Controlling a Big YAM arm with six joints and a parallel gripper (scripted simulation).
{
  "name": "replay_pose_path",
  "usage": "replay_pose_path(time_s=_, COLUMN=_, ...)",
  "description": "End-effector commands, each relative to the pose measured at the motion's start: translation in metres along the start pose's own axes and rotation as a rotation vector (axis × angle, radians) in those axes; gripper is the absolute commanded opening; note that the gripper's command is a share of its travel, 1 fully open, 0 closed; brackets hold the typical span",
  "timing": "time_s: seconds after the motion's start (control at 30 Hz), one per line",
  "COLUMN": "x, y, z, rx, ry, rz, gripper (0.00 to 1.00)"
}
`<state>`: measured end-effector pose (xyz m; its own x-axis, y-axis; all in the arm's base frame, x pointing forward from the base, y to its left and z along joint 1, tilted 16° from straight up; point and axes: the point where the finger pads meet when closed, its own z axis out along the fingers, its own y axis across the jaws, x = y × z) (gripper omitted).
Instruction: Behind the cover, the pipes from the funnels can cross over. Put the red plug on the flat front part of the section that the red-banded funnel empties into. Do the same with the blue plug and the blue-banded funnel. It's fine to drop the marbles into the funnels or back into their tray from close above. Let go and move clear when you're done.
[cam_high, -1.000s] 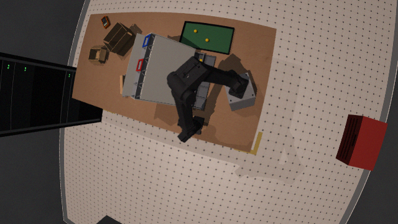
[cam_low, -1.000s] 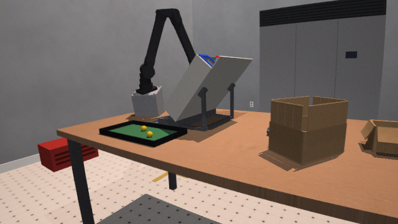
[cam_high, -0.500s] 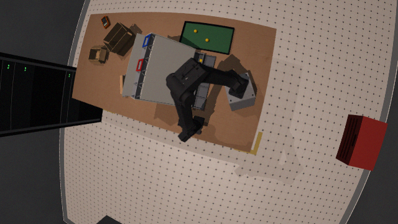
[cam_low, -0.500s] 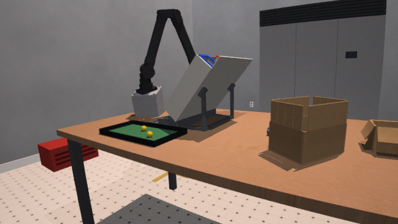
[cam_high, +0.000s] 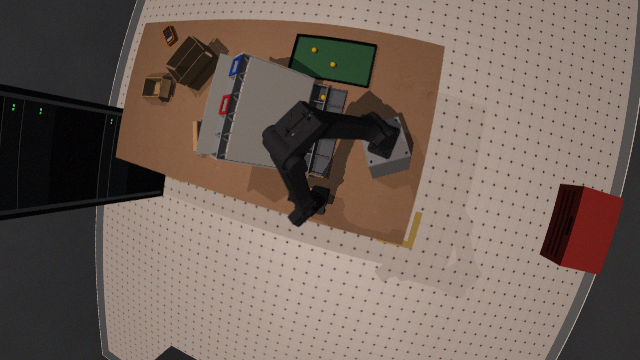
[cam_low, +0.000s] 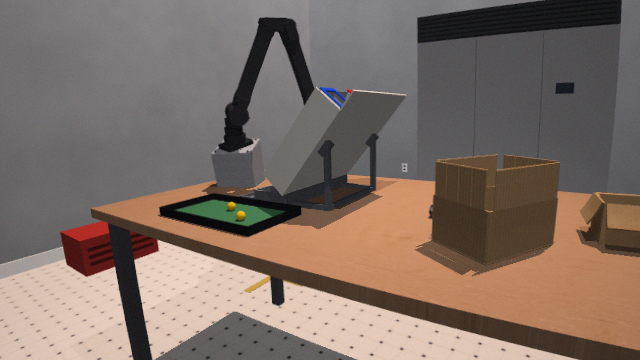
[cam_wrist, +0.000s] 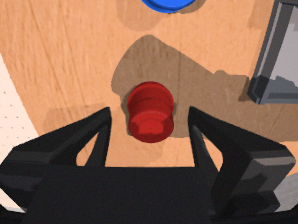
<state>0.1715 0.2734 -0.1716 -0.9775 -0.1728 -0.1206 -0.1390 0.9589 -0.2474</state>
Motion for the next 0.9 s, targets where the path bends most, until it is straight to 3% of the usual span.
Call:
replay_pose_path(time_s=0.0, x=-0.003, y=-0.002, z=0.008, rx=-0.003, ry=-0.002, rz=0.0, gripper=0.63)
replay_pose_path(time_s=0.2, x=-0.011, y=0.007, z=-0.002, rx=-0.034, ry=-0.024, rz=0.004, gripper=0.63)
replay_pose_path(time_s=0.87, x=-0.011, y=0.007, z=-0.001, rx=-0.033, ry=-0.023, rz=0.006, gripper=0.63)
